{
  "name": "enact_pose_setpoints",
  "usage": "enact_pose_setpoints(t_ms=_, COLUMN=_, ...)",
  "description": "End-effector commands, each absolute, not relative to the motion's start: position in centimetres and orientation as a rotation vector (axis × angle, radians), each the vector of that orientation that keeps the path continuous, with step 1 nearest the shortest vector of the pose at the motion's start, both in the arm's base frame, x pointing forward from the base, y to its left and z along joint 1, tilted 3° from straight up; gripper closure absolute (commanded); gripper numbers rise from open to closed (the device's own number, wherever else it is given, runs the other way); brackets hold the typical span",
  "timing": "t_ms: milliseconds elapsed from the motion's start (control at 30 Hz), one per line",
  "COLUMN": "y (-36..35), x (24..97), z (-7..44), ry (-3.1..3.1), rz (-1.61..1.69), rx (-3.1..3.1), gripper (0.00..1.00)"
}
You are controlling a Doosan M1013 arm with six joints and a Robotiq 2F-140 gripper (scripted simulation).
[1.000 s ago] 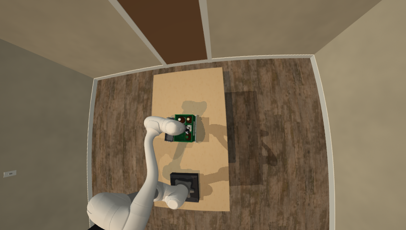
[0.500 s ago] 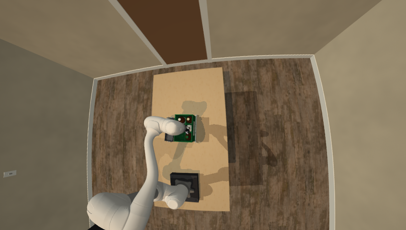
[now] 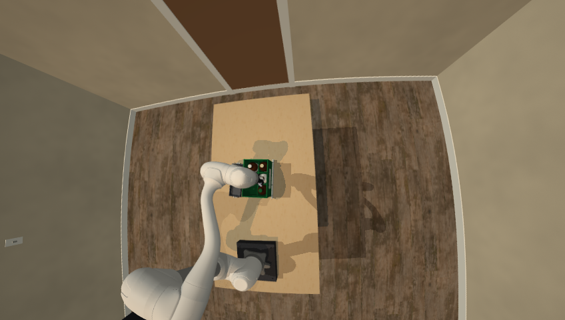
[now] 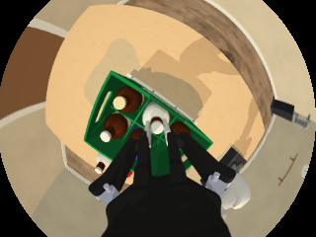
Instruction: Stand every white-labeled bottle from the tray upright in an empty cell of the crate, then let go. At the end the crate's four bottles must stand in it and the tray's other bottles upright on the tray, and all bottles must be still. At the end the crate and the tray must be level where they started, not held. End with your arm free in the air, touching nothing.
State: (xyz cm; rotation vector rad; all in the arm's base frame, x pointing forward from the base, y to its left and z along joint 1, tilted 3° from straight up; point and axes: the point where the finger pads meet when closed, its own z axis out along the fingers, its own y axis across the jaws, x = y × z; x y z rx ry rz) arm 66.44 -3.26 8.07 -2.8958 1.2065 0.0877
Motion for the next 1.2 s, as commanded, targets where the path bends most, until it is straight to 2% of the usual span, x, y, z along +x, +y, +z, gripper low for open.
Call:
enact_pose_setpoints(t_ms=0, y=-3.26, x=66.43, z=8.08, ry=1.206, rz=0.088, rx=-2.896, gripper=1.00)
enact_pose_setpoints(t_ms=167, y=-3.26, x=66.43, z=8.08, ry=1.206, rz=0.088, rx=-2.896, gripper=1.00)
enact_pose_setpoints(t_ms=200, y=-3.26, x=66.43, z=8.08, ry=1.206, rz=0.088, rx=-2.896, gripper=0.62)
enact_pose_setpoints(t_ms=1167, y=-3.26, x=66.43, z=8.08, ry=1.206, rz=0.088, rx=-2.896, gripper=0.62)
